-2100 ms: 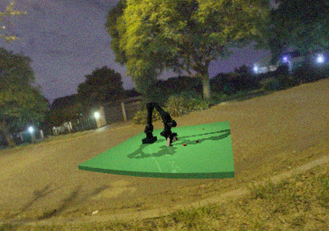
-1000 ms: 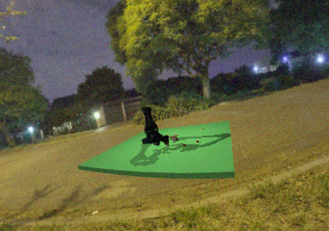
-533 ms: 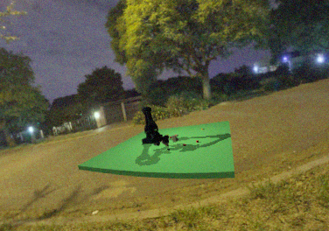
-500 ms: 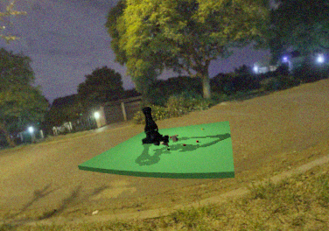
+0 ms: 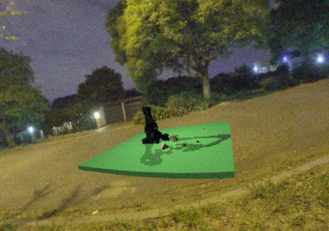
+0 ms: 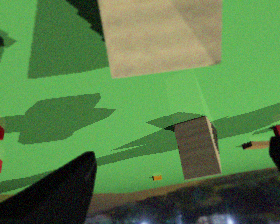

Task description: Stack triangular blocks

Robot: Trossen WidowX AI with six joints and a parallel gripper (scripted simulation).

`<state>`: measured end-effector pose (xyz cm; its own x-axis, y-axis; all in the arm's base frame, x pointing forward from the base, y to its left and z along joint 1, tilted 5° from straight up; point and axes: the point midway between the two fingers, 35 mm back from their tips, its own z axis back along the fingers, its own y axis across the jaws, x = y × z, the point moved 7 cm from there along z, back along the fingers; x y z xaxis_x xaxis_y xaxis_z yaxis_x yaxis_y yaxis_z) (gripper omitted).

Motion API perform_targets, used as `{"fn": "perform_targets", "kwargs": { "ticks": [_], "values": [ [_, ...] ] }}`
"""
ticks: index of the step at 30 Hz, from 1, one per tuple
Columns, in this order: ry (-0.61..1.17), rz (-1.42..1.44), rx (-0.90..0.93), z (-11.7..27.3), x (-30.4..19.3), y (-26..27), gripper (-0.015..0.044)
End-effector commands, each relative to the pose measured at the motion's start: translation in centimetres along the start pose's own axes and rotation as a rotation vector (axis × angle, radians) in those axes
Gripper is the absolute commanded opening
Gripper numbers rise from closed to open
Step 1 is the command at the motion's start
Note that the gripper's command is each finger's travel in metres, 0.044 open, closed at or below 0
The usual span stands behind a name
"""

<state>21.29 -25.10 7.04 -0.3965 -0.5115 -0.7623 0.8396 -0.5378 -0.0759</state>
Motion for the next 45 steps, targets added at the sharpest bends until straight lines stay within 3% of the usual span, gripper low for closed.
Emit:
{"fn": "perform_targets", "kwargs": {
  "ticks": [1, 9, 18, 24, 39, 45],
  "values": [
    [-0.017, 0.030, 0.026, 4.6, -4.8, -0.1, 0.0440],
    [-0.017, 0.031, 0.027, 5.3, -5.6, -0.2, 0.0440],
    [-0.042, 0.024, 0.072, 9.4, 5.8, -0.5, 0.0440],
    [-0.041, 0.024, 0.072, 9.4, 6.2, -0.6, 0.0440],
    [-0.038, 0.019, 0.052, 0.0, 6.6, 0.0, 0.0440],
    [-0.038, 0.019, 0.051, -0.5, 6.6, 0.0, 0.0440]
  ]
}}
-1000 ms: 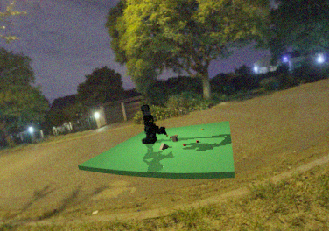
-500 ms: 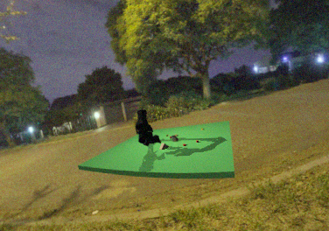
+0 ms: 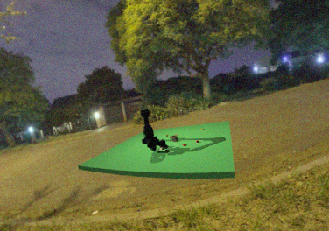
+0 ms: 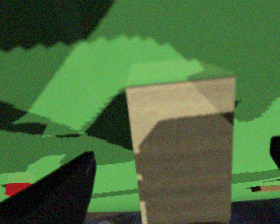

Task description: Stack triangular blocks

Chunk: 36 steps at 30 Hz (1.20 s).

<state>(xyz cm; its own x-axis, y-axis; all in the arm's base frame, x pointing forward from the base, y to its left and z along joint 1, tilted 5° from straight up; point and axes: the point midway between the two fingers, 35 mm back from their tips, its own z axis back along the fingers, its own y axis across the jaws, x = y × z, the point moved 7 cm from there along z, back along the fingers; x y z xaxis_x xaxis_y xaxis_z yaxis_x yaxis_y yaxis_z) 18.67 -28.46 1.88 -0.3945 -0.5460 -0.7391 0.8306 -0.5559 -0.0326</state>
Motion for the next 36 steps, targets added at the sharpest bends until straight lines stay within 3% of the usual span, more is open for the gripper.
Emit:
{"fn": "perform_targets", "kwargs": {
  "ticks": [1, 9, 20, 27, 31, 36],
  "values": [
    [-0.001, -0.001, 0.007, -0.4, -0.1, 0.0, 0.0440],
    [-0.001, -0.001, 0.007, -0.4, -0.2, 0.1, 0.0440],
    [-0.003, 0.002, 0.006, -0.3, -0.1, 0.1, 0.0151],
    [-0.003, 0.002, 0.006, -0.3, -0.1, 0.1, 0.0105],
    [-0.003, 0.002, 0.006, -0.2, -0.2, 0.1, 0.0000],
    [-0.003, 0.002, 0.006, 1.2, -1.5, 0.3, 0.0000]
  ]
}}
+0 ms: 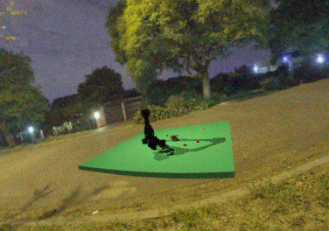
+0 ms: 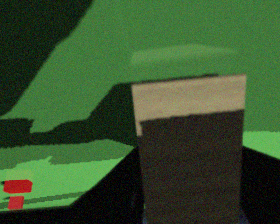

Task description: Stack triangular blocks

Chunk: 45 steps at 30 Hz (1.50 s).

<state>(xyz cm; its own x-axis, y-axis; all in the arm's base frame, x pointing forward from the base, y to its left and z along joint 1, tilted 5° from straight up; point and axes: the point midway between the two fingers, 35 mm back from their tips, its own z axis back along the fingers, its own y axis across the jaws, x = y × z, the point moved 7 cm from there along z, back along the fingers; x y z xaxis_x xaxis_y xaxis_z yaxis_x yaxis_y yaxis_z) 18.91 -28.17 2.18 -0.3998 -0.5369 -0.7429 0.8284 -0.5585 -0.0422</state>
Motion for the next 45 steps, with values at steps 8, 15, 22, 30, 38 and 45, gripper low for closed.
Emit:
{"fn": "perform_targets", "kwargs": {
  "ticks": [8, 15, 22, 30, 38, 45],
  "values": [
    [-0.009, 0.012, 0.010, 4.0, -3.7, 0.4, 0.0000],
    [-0.009, 0.012, 0.010, 6.3, -6.2, 0.1, 0.0000],
    [-0.009, 0.012, 0.010, 6.8, -6.8, 0.0, 0.0000],
    [-0.070, 0.046, -0.024, 6.1, -7.2, 0.0, 0.0000],
    [-0.284, 0.187, -0.101, 5.0, -9.2, 0.0, 0.0000],
    [-0.461, 0.304, -0.143, 4.3, -10.8, 0.0, 0.0000]
  ]
}}
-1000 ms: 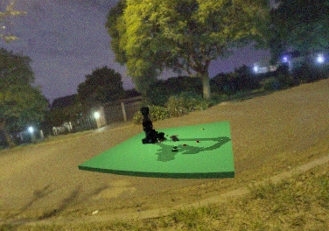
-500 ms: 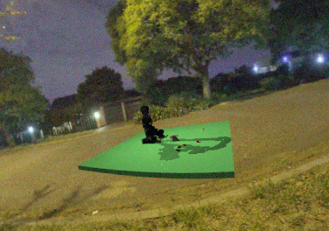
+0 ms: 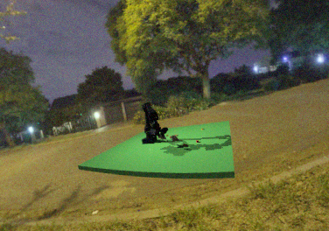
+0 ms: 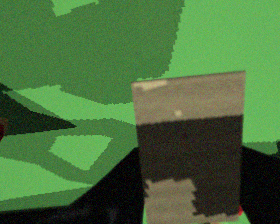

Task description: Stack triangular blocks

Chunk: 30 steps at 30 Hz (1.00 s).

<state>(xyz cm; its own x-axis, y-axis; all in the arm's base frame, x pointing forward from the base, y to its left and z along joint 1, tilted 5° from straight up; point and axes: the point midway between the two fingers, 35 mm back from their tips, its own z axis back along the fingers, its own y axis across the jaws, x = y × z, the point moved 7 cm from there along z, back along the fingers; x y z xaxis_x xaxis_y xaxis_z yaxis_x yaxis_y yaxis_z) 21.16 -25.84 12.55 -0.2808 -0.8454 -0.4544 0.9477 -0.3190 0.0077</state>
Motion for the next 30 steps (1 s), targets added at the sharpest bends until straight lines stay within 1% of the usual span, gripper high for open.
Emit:
{"fn": "perform_targets", "kwargs": {
  "ticks": [1, 11, 19, 30],
  "values": [
    [-0.121, 0.070, -0.025, 0.1, -1.2, 0.2, 0.0000],
    [-0.403, 0.170, -0.055, 0.5, -3.8, 0.9, 0.0000],
    [-0.408, 0.171, -0.054, 0.4, -4.1, 1.0, 0.0000],
    [-0.423, 0.207, -0.072, -0.7, -9.0, 2.4, 0.0000]
  ]
}}
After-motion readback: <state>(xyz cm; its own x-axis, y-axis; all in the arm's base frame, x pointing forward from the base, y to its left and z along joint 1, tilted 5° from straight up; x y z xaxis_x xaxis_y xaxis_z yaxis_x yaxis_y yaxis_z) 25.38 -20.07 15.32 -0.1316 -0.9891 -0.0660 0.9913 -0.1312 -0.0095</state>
